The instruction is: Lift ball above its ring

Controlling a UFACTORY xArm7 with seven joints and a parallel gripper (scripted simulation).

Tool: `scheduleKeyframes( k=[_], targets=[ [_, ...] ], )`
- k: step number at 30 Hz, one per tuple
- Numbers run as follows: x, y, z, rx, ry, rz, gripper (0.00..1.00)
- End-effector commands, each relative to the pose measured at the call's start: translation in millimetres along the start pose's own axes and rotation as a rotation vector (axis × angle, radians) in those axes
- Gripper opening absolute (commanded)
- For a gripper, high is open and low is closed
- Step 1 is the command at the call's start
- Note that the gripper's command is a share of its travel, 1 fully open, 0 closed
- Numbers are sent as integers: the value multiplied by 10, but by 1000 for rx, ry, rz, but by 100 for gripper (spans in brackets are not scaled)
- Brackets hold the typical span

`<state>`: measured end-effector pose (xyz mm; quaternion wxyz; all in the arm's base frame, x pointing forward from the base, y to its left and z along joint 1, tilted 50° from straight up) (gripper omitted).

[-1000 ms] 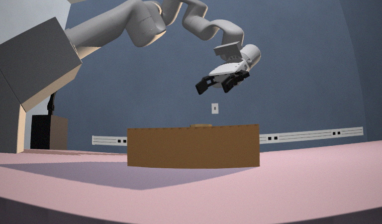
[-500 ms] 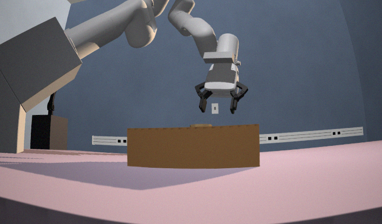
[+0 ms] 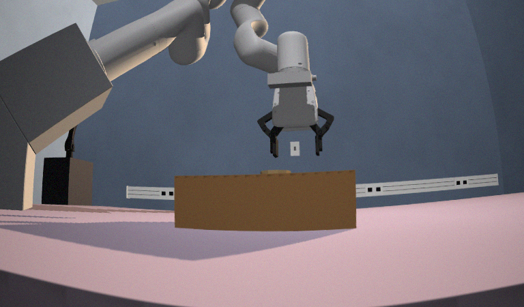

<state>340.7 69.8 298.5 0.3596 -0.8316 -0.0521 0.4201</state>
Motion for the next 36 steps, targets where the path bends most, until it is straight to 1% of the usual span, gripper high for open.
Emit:
scheduleKeyframes(
  k=[1,16,19,24,31,33,36],
  targets=[
    [-3,9,-2,-6,5,-21,100],
    [15,5,-6,-6,5,-23,100],
    [62,-2,-16,-6,4,-28,100],
    [219,-14,-33,-5,4,-35,100],
    [564,-4,-16,-7,4,-21,100],
    [564,-4,-16,-7,4,-21,100],
    [729,-9,-21,-7,3,-21,100]
  ],
)
Point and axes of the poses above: the point where the finger pads meet when closed, its own x axis out along the fingers, its own z axis across the jaws, y = z × x, the point moved 9 cm from there along -x, back along the fingers, and after that the axes turned 10 degrees about x, right-handed, at the moved point
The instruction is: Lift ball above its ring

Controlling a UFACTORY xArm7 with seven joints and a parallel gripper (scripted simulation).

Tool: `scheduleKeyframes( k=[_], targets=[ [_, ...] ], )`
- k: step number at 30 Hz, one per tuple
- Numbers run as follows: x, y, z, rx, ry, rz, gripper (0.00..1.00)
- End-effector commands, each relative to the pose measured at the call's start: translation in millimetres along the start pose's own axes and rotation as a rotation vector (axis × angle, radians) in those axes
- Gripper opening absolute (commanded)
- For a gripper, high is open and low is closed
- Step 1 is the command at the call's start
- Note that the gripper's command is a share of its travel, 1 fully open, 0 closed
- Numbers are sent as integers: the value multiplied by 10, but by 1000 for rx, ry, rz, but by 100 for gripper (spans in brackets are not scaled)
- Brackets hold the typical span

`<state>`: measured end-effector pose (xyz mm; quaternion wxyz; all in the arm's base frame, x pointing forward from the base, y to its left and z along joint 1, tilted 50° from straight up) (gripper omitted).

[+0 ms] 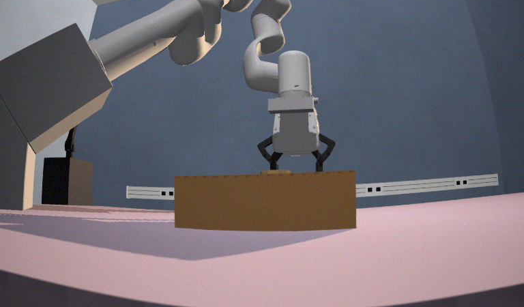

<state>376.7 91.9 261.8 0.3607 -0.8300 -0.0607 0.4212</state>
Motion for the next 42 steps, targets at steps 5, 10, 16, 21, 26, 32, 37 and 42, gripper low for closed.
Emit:
scheduleKeyframes(
  k=[5,10,16,21,26,32,37,42],
  targets=[
    [370,1,-22,-3,13,-6,100],
    [441,3,-19,-2,14,-7,100],
    [443,3,-19,-2,14,-7,100],
    [443,3,-19,-2,14,-7,100],
    [443,3,-19,-2,14,-7,0],
    [443,3,-19,-2,14,-7,0],
    [439,3,-19,-2,14,-7,0],
    [312,4,-15,-3,14,-6,0]
  ],
)
Point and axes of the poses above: the point where the finger pads meet when closed, its own x axis out along the fingers, its own z axis across the jaws, y = z × x, the point moved 9 cm from there along -x, back along the fingers, and after that the axes turned 10 degrees about x, right-handed, at the moved point
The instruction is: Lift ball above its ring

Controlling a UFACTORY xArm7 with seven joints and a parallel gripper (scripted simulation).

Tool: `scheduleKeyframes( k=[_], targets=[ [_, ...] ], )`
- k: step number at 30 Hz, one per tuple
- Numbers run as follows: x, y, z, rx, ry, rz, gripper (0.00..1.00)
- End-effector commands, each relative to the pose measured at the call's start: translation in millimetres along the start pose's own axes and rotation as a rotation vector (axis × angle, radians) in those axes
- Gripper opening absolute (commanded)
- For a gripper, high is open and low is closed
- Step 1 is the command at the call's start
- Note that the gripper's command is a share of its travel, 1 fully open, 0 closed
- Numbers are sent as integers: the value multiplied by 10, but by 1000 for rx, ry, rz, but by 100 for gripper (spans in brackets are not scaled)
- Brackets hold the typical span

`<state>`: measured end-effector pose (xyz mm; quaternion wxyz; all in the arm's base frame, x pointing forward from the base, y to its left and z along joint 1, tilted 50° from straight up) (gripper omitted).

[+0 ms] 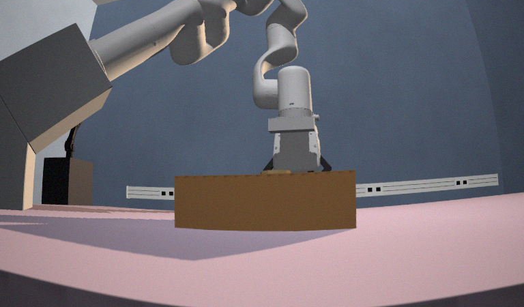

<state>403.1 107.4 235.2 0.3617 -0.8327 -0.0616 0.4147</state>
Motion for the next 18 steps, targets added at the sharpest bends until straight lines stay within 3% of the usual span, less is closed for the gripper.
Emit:
scheduleKeyframes(
  k=[1,4,18],
  targets=[
    [-142,-1,-5,-1,1,0,0],
    [-324,6,8,0,2,0,0],
    [-729,9,7,0,2,-1,0]
  ],
)
Point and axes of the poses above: the point where the finger pads meet when closed, its own x axis out along the fingers, its own z axis across the jaws, y = z × x, the point moved 9 cm from there along -x, back along the fingers, and after that the axes turned 10 degrees about x, right-handed, at the moved point
